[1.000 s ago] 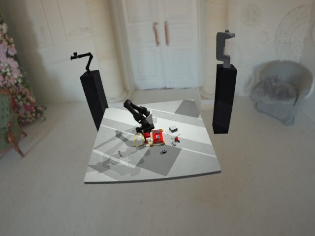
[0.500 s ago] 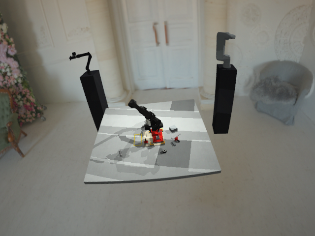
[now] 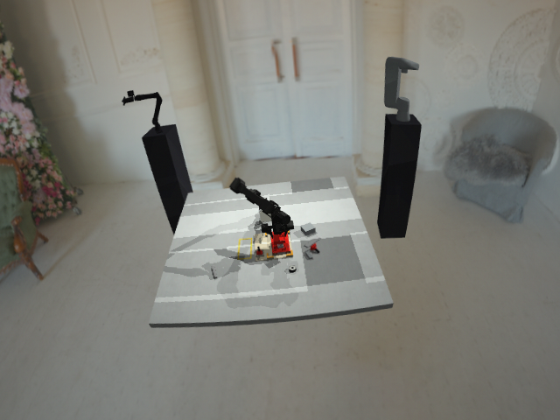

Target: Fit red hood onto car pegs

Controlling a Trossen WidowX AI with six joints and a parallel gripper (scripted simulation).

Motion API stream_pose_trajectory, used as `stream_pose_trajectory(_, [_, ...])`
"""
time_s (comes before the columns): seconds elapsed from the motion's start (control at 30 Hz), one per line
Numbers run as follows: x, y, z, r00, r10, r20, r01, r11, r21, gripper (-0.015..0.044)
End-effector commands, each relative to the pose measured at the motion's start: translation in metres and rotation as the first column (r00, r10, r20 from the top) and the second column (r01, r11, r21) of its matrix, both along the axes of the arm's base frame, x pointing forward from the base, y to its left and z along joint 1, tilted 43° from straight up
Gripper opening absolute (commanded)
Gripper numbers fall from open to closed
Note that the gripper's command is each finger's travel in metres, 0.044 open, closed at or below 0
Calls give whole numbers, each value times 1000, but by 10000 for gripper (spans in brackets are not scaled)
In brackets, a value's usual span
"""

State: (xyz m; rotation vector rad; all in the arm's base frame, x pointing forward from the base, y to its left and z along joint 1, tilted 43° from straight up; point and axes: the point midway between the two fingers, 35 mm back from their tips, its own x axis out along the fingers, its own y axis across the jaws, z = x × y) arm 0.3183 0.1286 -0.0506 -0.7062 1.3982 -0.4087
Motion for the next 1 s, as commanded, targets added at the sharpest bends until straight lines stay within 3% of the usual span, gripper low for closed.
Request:
stream_pose_trajectory(0.0, [0, -17, -18, 1000, -1, -13, 0, 1000, -14, 0])
stream_pose_trajectory(0.97, [1, -19, -25, 1000, -2, -15, 1, 1000, -17, 0])
